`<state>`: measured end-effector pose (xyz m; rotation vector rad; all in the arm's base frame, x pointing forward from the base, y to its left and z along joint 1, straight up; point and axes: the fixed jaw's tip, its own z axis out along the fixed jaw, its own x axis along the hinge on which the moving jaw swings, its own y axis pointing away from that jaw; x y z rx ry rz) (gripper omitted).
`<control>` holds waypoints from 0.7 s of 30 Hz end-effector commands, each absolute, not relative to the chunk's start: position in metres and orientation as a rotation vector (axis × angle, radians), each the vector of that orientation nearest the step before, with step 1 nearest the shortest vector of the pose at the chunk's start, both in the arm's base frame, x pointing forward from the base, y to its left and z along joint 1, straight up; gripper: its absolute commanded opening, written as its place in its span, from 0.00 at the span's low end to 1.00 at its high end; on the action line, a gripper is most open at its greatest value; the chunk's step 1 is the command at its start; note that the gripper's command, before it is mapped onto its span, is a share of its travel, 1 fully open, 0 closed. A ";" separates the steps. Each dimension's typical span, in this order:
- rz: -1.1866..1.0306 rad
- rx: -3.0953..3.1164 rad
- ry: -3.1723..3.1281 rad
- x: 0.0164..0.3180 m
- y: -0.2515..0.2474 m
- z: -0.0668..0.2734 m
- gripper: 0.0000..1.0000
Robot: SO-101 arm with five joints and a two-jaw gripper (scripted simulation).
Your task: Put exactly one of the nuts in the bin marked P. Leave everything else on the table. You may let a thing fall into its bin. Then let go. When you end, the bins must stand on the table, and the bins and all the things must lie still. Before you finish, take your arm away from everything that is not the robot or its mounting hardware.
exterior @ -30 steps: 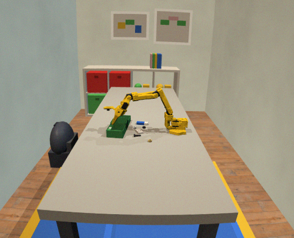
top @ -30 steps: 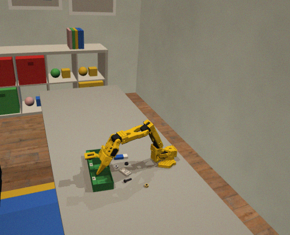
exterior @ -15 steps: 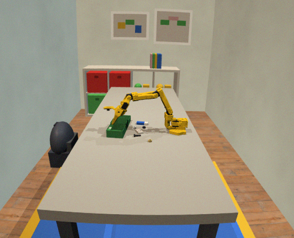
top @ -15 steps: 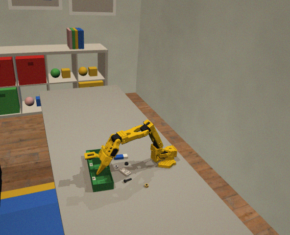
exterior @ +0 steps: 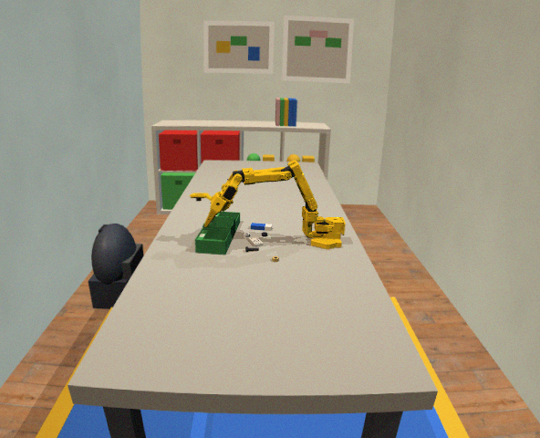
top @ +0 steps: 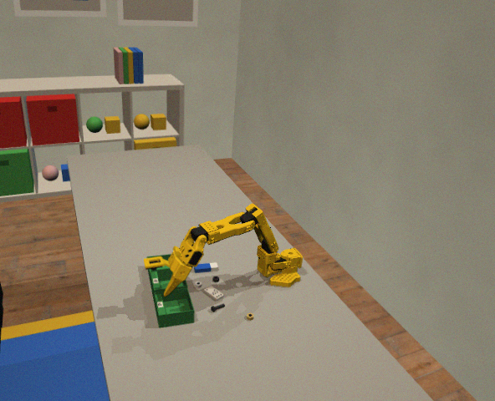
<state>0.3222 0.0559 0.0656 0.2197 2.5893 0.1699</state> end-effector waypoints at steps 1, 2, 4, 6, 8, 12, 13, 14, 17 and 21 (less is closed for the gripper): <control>0.217 0.201 2.442 0.332 0.061 0.106 1.00; 0.220 0.200 2.429 0.332 0.061 0.110 1.00; 0.220 0.200 2.429 0.332 0.061 0.110 1.00; 0.227 0.197 2.402 0.332 0.061 0.119 1.00; 0.233 0.195 2.377 0.332 0.061 0.126 1.00; 0.242 0.192 2.338 0.331 0.061 0.138 1.00; 0.243 0.192 2.332 0.331 0.061 0.140 1.00; 0.244 0.191 2.327 0.331 0.061 0.142 1.00; 0.246 0.191 2.320 0.331 0.061 0.144 1.00; 0.246 0.191 2.320 0.331 0.061 0.144 1.00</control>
